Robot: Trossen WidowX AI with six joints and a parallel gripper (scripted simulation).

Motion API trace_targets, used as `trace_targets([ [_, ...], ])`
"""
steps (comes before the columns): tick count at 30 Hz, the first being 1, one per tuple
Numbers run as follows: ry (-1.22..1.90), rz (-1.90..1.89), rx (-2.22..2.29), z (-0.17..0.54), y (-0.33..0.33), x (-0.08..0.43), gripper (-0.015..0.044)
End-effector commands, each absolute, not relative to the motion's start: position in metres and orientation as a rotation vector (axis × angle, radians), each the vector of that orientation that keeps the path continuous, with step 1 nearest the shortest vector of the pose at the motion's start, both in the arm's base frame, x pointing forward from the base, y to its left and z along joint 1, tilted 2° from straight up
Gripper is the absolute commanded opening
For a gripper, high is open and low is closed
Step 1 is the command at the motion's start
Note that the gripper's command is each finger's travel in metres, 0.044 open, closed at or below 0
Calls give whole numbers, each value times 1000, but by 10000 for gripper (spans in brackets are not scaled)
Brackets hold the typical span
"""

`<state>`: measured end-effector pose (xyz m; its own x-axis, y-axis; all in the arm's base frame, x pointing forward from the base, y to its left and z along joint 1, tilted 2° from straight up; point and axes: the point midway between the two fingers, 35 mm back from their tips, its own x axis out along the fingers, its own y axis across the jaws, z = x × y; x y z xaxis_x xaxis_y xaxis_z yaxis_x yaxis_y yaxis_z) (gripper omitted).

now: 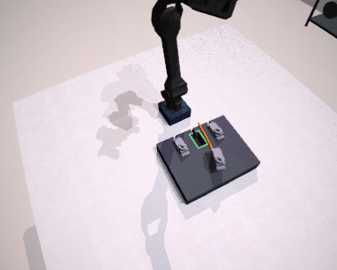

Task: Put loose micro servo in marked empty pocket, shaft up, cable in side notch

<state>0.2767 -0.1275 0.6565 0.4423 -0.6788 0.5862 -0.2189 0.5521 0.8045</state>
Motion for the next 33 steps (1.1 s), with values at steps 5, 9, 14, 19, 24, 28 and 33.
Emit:
trace_targets([
  [5, -859, -460, 837, 610, -131, 322, 0],
  [9, -741, -500, 772, 586, -132, 341, 0],
  [14, -589, -542, 692, 553, -135, 361, 0],
  [19, -435, -574, 615, 517, -137, 378, 0],
  [24, -276, -597, 541, 478, -138, 391, 0],
  [28, -147, -609, 484, 446, -139, 399, 0],
  [33, 16, -614, 417, 404, -139, 404, 0],
])
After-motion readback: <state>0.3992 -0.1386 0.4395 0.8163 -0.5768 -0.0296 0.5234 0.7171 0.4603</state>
